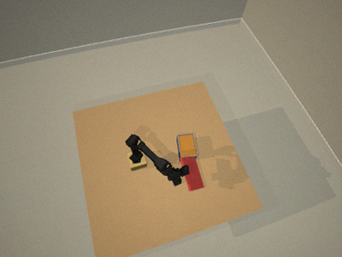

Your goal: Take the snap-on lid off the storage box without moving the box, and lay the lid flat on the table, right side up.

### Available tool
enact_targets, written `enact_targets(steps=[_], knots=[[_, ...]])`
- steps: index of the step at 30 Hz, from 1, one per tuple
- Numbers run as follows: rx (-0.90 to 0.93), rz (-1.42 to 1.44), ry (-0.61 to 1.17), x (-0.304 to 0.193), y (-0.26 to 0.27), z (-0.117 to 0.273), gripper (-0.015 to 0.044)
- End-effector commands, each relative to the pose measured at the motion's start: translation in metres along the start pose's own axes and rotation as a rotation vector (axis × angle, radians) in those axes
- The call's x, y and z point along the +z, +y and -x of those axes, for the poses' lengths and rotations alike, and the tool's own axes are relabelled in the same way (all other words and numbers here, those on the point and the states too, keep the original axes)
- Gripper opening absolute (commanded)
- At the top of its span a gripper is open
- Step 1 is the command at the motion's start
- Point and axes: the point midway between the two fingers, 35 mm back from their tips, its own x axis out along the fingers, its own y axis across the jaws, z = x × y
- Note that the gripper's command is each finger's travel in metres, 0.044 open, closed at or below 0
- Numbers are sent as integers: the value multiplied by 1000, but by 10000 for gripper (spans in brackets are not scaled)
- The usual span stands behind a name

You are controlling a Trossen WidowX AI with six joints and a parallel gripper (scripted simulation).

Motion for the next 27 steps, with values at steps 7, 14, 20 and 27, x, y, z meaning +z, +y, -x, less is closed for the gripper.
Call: enact_targets(steps=[7,14,20,27], knots=[[14,13,-1,20,4,4,0],[14,13,-2,26,3,4,0],[14,13,-2,24,-3,0,0],[14,13,-2,23,-10,-6,0]])
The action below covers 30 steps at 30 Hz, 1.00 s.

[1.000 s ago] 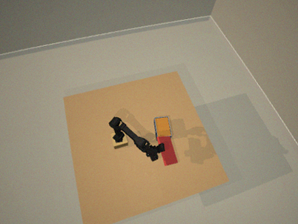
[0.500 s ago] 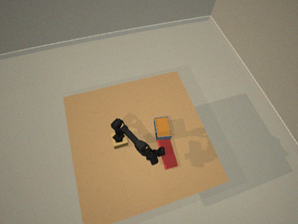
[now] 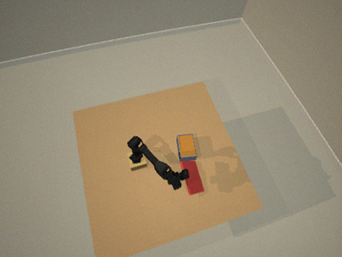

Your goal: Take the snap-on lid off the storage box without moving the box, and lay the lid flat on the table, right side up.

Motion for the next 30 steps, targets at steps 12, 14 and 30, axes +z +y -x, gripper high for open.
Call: enact_targets(steps=[12,14,30], knots=[[6,6,7,-2,-10,-9,0],[6,6,7,-2,-11,-10,0],[6,6,7,-2,-21,-18,0]])
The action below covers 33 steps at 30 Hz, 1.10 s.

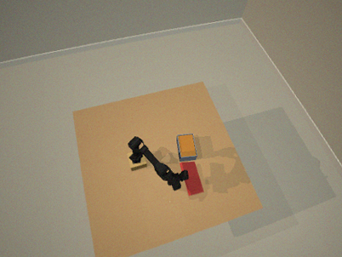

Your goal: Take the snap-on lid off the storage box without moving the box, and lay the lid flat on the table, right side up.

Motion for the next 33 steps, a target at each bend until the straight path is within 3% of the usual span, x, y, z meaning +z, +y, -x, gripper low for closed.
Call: enact_targets(steps=[1,33], knots=[[5,5,7,-1,-2,-2,0],[5,5,7,-1,-22,-19,0]])
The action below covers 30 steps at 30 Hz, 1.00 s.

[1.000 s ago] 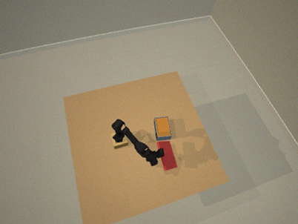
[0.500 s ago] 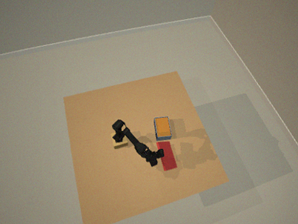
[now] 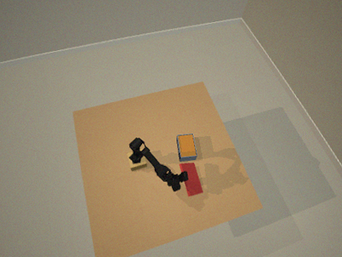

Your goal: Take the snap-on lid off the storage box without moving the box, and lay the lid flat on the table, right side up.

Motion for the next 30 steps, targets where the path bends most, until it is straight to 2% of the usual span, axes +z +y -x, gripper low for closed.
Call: enact_targets(steps=[1,30], knots=[[5,5,7,-1,-2,-2,0],[5,5,7,-2,-20,-17,0]])
